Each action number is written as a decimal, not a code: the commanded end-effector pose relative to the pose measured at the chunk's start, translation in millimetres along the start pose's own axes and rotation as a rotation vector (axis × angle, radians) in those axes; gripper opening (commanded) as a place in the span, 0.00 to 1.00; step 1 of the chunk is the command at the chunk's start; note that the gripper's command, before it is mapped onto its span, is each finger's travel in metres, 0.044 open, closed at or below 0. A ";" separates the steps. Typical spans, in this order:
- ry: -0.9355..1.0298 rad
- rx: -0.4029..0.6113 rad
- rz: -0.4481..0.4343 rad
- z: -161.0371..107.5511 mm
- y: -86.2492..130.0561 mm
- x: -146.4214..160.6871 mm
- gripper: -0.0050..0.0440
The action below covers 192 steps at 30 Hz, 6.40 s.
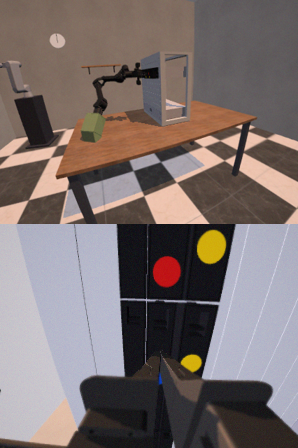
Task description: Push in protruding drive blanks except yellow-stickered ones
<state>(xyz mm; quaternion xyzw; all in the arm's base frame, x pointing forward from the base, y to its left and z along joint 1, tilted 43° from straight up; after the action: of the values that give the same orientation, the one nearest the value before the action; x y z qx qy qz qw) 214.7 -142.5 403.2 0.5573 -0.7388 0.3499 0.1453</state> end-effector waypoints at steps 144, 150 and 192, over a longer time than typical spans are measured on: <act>0.013 0.016 0.014 -14.0 -18.9 11.2 0.10; 0.013 0.016 0.014 -14.0 -18.9 11.2 0.10; 0.013 0.016 0.014 -15.8 -24.6 12.6 0.10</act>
<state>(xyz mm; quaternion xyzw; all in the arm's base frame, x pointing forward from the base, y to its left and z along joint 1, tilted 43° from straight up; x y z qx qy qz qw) 231.6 -145.4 413.3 0.5658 -0.7375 0.3377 0.1484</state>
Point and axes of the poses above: the point midway between the two fingers, 35 mm back from their tips, its own y axis back along the fingers, its own x axis across the jaws, z = x × y, the point moved 7 cm from there along y, back along the fingers, and after that the axes turned 11 degrees about -y, right-handed, at the moved point
